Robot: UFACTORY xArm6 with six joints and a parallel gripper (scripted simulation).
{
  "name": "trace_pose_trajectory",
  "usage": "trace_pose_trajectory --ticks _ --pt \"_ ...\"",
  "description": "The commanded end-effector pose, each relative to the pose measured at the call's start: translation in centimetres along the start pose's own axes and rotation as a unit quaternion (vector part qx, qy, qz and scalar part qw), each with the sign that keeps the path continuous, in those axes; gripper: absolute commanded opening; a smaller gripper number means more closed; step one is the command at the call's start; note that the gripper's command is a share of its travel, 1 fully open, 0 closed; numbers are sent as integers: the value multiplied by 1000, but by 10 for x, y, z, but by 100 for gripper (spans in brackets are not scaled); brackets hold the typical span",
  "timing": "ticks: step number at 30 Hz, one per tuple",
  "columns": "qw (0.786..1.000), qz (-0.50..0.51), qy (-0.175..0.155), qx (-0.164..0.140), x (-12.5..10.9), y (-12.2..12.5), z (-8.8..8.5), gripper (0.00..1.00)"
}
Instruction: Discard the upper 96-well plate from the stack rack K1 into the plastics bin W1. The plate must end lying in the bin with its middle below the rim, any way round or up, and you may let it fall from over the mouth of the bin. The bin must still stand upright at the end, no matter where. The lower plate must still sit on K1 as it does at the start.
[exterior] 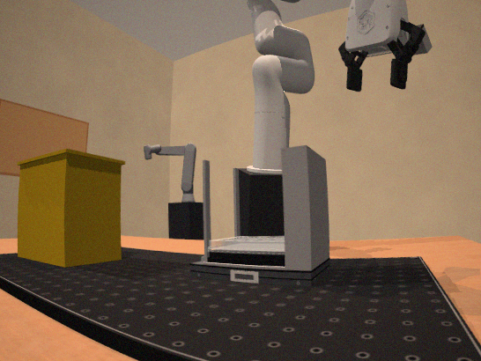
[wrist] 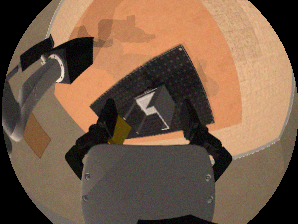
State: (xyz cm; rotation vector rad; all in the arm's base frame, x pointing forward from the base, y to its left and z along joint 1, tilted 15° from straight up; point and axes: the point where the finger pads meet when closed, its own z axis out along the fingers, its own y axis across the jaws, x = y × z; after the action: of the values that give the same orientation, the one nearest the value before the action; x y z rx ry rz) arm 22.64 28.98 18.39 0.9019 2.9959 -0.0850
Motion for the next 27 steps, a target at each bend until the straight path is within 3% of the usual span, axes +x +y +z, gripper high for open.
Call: trace_pose_trajectory --ticks 1,15,27 --pt "999 39 9 -15 -16 2 2 100" --pt "982 177 34 -59 -69 -4 12 100" --pt "942 316 50 -103 -117 -17 20 100"
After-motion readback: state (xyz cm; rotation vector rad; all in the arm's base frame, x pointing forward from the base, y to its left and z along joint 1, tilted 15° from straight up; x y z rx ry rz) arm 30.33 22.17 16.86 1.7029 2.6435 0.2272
